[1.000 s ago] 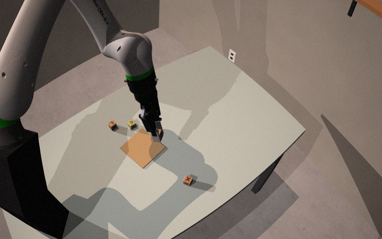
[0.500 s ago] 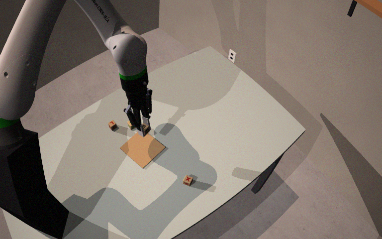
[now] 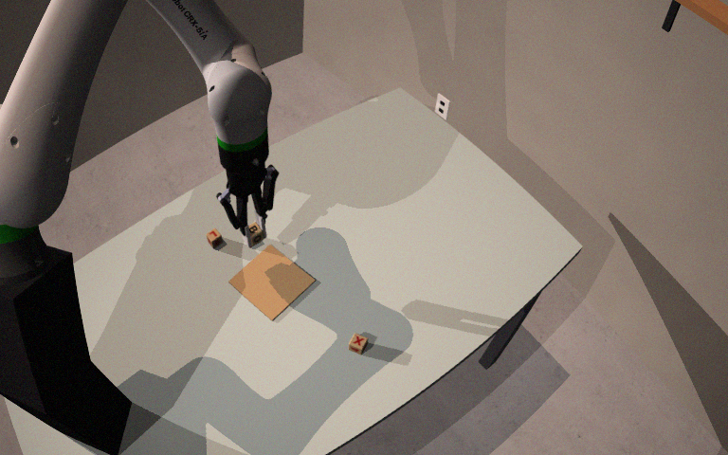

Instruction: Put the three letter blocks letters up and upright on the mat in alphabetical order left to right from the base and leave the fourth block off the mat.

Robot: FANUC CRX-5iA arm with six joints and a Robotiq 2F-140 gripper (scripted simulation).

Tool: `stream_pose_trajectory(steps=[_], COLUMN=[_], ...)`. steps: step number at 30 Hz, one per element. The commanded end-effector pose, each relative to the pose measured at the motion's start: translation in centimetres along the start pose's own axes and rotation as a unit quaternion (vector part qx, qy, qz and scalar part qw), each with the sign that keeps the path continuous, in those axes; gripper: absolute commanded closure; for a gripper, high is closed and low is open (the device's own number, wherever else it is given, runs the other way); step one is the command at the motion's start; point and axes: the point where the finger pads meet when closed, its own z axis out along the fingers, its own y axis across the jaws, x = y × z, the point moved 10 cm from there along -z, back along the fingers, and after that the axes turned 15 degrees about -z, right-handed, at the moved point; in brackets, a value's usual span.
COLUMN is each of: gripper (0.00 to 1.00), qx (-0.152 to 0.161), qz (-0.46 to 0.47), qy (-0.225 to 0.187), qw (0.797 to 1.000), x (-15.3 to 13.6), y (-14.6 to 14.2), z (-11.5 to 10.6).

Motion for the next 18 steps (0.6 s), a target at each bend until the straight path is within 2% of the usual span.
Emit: stream_pose_trajectory(steps=[1,10,18], gripper=[0.84,0.84,0.84], qx=[0.0,0.0,0.0], qz=[0.001,0.001,0.001], qy=[0.0,0.0,-0.001], qw=[1.0,1.0,1.0], x=[-0.01,-0.01,-0.01], y=[0.0,0.0,0.0], z=[0.0,0.05,0.98])
